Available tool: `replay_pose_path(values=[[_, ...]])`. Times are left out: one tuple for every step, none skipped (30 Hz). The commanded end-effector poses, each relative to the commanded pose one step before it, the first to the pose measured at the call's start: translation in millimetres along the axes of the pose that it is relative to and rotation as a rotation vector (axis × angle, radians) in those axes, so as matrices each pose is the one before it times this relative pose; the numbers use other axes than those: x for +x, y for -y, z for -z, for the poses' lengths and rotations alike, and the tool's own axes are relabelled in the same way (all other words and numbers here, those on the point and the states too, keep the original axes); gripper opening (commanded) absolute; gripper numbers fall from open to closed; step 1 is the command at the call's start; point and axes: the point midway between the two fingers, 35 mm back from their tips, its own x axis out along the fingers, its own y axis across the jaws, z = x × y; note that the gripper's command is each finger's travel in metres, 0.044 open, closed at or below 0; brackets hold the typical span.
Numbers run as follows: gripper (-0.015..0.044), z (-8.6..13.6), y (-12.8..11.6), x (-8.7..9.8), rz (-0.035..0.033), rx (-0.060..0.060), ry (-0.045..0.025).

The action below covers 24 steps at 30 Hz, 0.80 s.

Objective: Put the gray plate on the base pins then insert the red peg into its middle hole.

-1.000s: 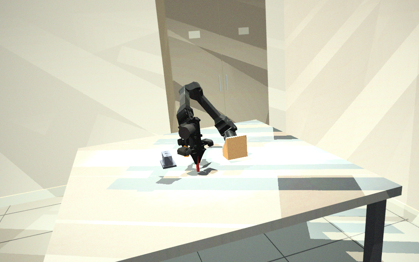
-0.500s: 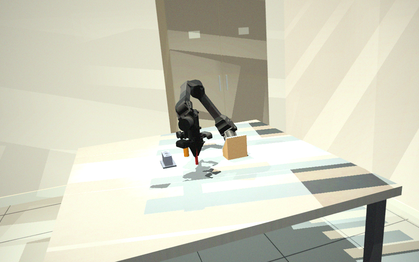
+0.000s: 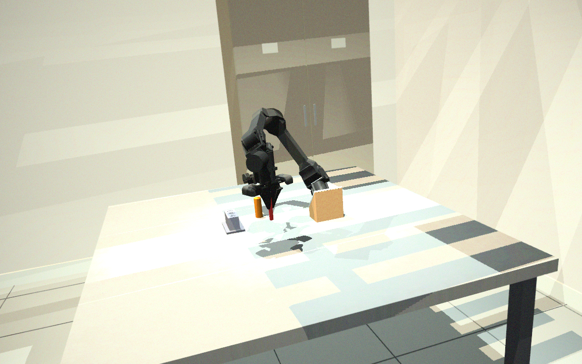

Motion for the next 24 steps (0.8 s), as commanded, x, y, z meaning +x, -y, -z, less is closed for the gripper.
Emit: replay_pose_path(values=[[0.0000,-8.42,-1.38,0.21,0.00135,-0.0064,0.00023],[0.0000,-2.51,-0.65,-0.14,-0.00012,-0.0007,-0.00106],[0.0000,-2.52,-0.63,-0.13,-0.00011,-0.0007,-0.00103],[0.0000,-2.53,-0.61,-0.13,-0.00010,-0.0007,-0.00100],[0.0000,-2.54,-0.58,-0.12,-0.00010,-0.0007,-0.00097],[0.0000,-2.53,-1.05,-0.37,-0.00071,-0.0001,-0.00089],[0.0000,-2.57,-1.04,-0.37,-0.00070,-0.0001,-0.00085],[0.0000,-2.59,-1.02,-0.36,-0.00069,-0.0001,-0.00081],[0.0000,-2.61,-1.00,-0.35,-0.00068,-0.0001,-0.00077],[0.0000,-2.63,-0.97,-0.34,-0.00067,-0.0001,-0.00073],[0.0000,-2.64,-0.95,-0.33,-0.00065,0.0000,-0.00070],[0.0000,-2.66,-0.93,-0.32,-0.00064,0.0000,-0.00066],[0.0000,-2.68,-0.91,-0.31,-0.00063,0.0000,-0.00062],[0.0000,-2.70,-0.88,-0.30,-0.00061,0.0000,-0.00058],[0.0000,-2.72,-0.86,-0.29,-0.00060,0.0000,-0.00054],[0.0000,-2.73,-0.85,-0.28,-0.00058,0.0000,-0.00050],[0.0000,-2.75,-0.83,-0.27,-0.00057,0.0000,-0.00047],[0.0000,-2.76,-0.80,-0.26,-0.00055,0.0001,-0.00043],[0.0000,-2.78,-0.78,-0.25,-0.00054,0.0001,-0.00039],[0.0000,-2.80,-0.75,-0.24,-0.00052,0.0001,-0.00035],[0.0000,-2.81,-0.73,-0.23,-0.00050,0.0001,-0.00031],[0.0000,-2.83,-0.70,-0.22,-0.00048,0.0001,-0.00028],[0.0000,-2.84,-0.68,-0.21,-0.00047,0.0001,-0.00024],[0.0000,-2.86,-0.65,-0.20,-0.00045,0.0001,-0.00020]])
